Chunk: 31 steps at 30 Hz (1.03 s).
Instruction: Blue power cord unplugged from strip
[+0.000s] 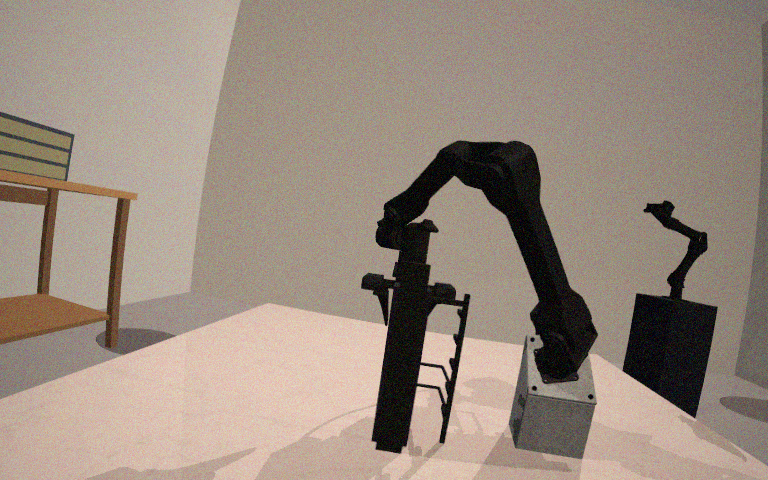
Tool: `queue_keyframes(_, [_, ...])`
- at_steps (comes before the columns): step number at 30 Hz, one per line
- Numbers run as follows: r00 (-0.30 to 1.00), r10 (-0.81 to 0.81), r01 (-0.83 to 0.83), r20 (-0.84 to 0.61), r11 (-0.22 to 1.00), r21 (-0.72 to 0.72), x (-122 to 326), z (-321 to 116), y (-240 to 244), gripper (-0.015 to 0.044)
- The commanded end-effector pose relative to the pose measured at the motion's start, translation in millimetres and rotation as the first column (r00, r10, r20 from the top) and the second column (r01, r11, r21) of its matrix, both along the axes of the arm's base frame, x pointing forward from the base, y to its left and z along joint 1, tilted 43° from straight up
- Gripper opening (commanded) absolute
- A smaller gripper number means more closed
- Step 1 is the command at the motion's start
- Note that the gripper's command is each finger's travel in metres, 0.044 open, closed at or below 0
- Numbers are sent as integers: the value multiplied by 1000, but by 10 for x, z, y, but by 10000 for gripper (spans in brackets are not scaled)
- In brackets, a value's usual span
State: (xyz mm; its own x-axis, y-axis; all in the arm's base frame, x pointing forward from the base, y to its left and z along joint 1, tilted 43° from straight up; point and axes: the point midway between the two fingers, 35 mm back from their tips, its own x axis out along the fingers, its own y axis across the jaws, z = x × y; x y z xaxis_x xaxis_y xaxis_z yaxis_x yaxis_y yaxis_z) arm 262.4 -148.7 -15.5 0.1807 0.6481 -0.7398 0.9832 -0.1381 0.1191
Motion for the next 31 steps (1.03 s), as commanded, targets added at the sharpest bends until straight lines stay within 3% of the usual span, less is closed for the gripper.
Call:
queue_keyframes(1, [1000,-4,4,2,1000,0,2,-39,-89,420])
queue_keyframes(8, [1000,-4,4,2,1000,-3,-40,-292,-521,440])
queue_keyframes(31, [1000,-4,4,2,1000,-3,-40,-292,-521,440])
